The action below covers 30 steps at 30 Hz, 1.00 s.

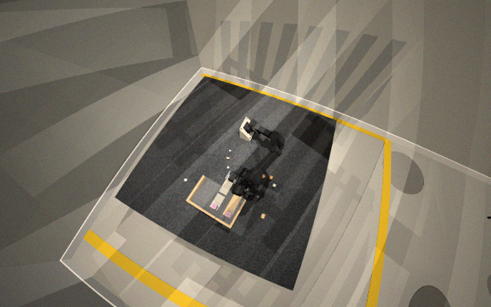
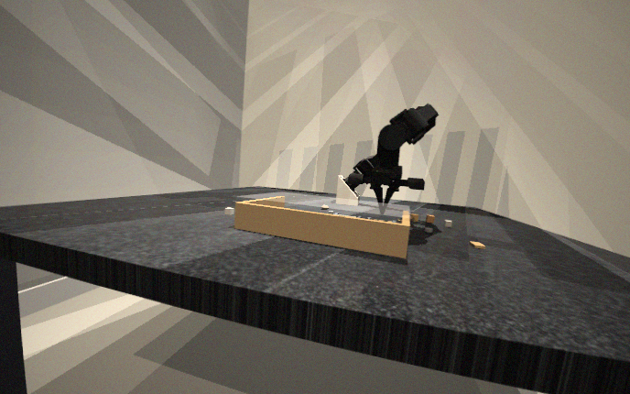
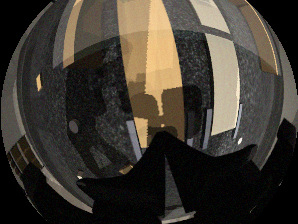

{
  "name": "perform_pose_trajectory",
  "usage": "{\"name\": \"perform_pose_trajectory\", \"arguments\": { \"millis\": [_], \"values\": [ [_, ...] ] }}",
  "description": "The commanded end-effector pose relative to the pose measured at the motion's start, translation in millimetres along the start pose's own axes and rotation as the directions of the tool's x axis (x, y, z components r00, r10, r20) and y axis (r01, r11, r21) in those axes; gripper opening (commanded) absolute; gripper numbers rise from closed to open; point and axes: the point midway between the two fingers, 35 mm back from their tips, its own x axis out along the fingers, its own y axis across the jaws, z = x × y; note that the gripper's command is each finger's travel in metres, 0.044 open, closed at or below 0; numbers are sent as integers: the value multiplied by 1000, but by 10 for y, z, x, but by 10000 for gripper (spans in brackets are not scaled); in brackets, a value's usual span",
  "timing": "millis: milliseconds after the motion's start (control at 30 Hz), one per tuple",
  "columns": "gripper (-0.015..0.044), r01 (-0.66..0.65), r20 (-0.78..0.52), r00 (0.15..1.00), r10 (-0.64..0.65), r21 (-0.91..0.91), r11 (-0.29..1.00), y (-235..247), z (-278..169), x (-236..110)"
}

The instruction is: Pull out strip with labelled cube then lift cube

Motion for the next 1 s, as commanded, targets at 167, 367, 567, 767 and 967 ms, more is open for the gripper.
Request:
{"name": "perform_pose_trajectory", "arguments": {
  "millis": [167,367,567,767,967],
  "values": [
    [0,3,-3,1000,-3,8,1000,-17,4,168],
    [0,3,-3,1000,-3,8,1000,-15,3,208],
    [0,3,-3,1000,-3,8,1000,-15,3,208],
    [0,3,-3,1000,-3,8,1000,-15,3,210],
    [0,3,-3,1000,-3,8,1000,-15,3,214]
  ]
}}
